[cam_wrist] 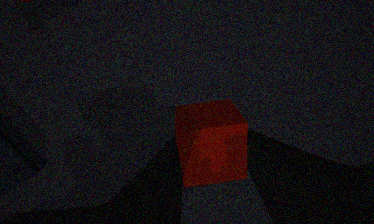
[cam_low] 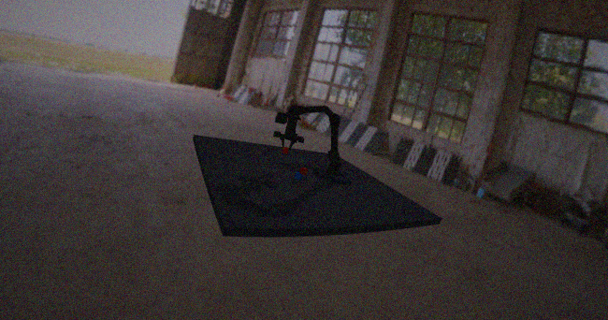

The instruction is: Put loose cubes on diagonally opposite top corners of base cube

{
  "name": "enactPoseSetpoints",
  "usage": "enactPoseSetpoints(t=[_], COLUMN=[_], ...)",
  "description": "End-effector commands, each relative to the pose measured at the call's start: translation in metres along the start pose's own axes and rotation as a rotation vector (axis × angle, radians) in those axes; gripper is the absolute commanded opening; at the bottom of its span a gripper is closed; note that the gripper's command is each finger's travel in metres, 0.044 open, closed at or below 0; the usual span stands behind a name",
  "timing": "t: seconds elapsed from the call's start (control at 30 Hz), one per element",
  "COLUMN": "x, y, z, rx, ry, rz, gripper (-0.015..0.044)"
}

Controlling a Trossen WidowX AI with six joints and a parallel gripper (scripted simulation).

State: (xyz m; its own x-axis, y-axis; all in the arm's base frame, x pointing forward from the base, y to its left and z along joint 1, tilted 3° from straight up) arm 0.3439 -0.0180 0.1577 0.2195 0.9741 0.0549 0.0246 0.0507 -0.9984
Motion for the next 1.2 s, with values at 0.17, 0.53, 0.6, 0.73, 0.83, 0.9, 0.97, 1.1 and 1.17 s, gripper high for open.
enactPoseSetpoints(t=[0.17, 0.53, 0.6, 0.73, 0.83, 0.9, 0.97, 1.1, 1.17], x=[0.026, 0.057, 0.062, 0.072, 0.080, 0.085, 0.090, 0.100, 0.104], y=[-0.002, -0.001, 0.000, 0.001, 0.001, 0.001, 0.002, 0.003, 0.003], z=[0.010, 0.025, 0.028, 0.035, 0.040, 0.043, 0.047, 0.054, 0.058], rx=[-0.013, -0.011, -0.011, -0.009, -0.008, -0.007, -0.005, -0.003, -0.002], ry=[0.222, 0.505, 0.557, 0.660, 0.738, 0.789, 0.841, 0.944, 0.996], rz=[-0.002, -0.007, -0.008, -0.010, -0.011, -0.012, -0.012, -0.014, -0.014], gripper=[0.0105, 0.0105, 0.0105, 0.0105, 0.0105, 0.0105, 0.0105, 0.0105, 0.0105])
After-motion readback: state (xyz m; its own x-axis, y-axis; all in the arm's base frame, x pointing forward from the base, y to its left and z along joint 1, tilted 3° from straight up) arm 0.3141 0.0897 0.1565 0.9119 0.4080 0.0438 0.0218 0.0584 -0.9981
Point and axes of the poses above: the point midway between the two fingers, 35 mm back from their tips, its own y axis out along the fingers, its own z axis across the jaws, x = y × z, the point moved 2 cm from there along -y, back along the fingers, and after that the axes turned 1 degree about y, right-handed, at the moved point
